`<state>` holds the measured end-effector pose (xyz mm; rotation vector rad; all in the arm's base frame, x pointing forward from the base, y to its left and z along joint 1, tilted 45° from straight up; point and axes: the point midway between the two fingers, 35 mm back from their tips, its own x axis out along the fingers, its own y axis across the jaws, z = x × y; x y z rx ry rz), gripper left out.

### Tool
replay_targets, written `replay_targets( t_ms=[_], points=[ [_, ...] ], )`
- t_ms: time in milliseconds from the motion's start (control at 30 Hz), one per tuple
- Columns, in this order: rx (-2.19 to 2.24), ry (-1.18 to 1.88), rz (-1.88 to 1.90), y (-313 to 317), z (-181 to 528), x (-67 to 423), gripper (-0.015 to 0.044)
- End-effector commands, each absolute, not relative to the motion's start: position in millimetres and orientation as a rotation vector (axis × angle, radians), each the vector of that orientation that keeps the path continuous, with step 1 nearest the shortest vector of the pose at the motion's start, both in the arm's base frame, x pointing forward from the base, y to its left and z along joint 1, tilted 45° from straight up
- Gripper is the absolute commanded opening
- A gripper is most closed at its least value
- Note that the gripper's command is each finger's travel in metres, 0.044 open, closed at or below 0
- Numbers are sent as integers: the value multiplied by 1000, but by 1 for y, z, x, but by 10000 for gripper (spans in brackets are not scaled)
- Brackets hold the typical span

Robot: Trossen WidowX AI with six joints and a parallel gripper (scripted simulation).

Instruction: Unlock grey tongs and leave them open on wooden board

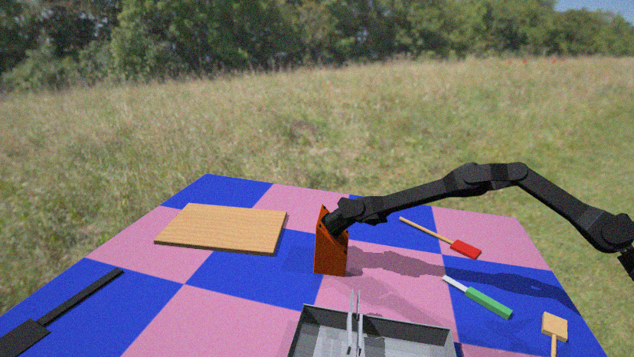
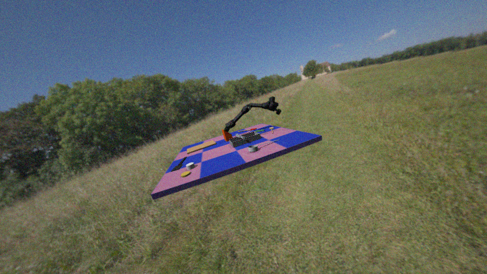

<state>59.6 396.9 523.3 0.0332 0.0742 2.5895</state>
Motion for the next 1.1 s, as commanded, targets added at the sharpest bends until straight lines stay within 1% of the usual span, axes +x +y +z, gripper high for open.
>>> replay_targets(
  t_ms=[0, 33, 167, 300, 467, 767, 900, 1067],
  points=[
    [35, 77, 2586, 397, 523, 61, 426],
    [40, 83, 2578, 398, 522, 63, 440],
    [69, 120, 2516, 405, 513, 81, 440],
    [122, 214, 2388, 414, 491, 119, 440],
    [154, 274, 2331, 418, 480, 134, 440],
    [201, 294, 2193, 422, 471, 160, 440],
    [224, 365, 2074, 420, 445, 195, 440],
    [253, 506, 1869, 406, 393, 251, 440]
  ],
)
